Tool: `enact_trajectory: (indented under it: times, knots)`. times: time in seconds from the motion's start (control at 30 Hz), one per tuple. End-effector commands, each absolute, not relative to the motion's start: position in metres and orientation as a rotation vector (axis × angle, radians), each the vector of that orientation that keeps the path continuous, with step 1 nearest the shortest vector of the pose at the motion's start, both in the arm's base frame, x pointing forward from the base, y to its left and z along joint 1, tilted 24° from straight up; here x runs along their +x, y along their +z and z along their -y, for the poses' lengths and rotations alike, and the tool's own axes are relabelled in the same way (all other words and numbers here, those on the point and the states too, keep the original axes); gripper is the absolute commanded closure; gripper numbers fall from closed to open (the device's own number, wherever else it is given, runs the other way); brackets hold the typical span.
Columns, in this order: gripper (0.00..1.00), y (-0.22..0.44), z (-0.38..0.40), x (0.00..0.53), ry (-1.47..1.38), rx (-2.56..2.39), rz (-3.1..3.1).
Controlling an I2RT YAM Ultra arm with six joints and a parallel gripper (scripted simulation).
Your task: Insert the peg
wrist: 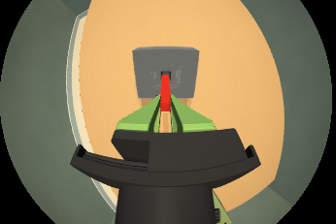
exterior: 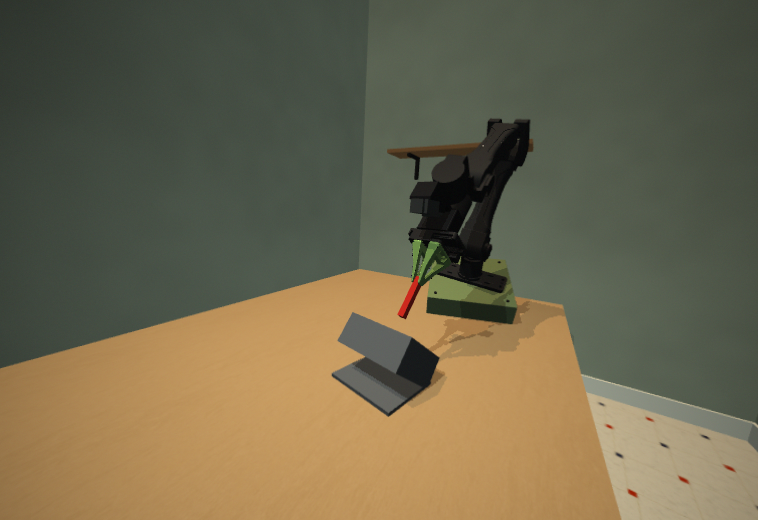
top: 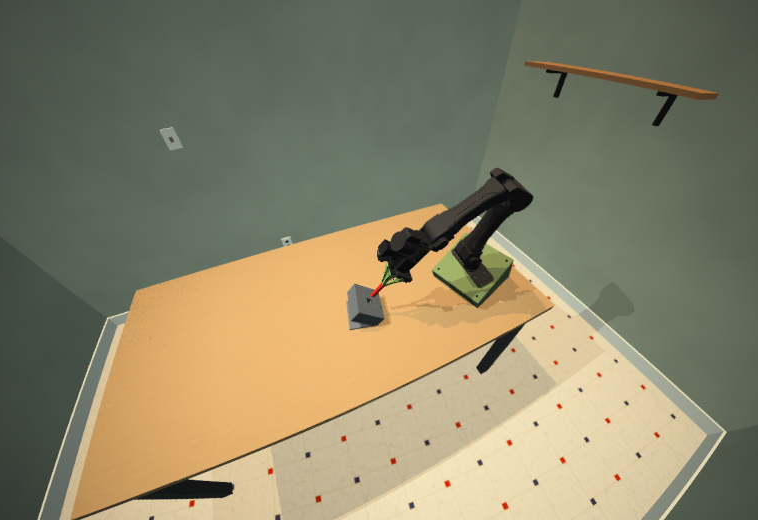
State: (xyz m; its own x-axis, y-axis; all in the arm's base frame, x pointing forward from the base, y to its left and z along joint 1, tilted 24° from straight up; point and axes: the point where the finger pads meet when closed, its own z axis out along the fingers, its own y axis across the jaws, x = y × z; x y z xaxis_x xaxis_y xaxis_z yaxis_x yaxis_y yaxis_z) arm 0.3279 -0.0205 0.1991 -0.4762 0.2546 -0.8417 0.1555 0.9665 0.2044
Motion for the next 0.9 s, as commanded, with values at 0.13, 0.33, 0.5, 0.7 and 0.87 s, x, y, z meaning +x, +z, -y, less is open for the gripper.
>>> enact_trajectory:
  times: [0.13, 0.33, 0.5, 0.7, 0.87]
  knots:
    - [1.00, 0.1950, 0.0236, 0.3236, 0.113, 0.292, -2.080]
    - [1.00, 0.1981, 0.0200, 0.3263, 0.113, 0.292, -2.079]
    - [1.00, 0.1952, 0.0192, 0.3248, 0.113, 0.292, -2.080]
    - [1.00, 0.1929, 0.0183, 0.3238, 0.114, 0.292, -2.080]
    - [1.00, 0.1907, 0.0183, 0.3231, 0.114, 0.292, -2.080]
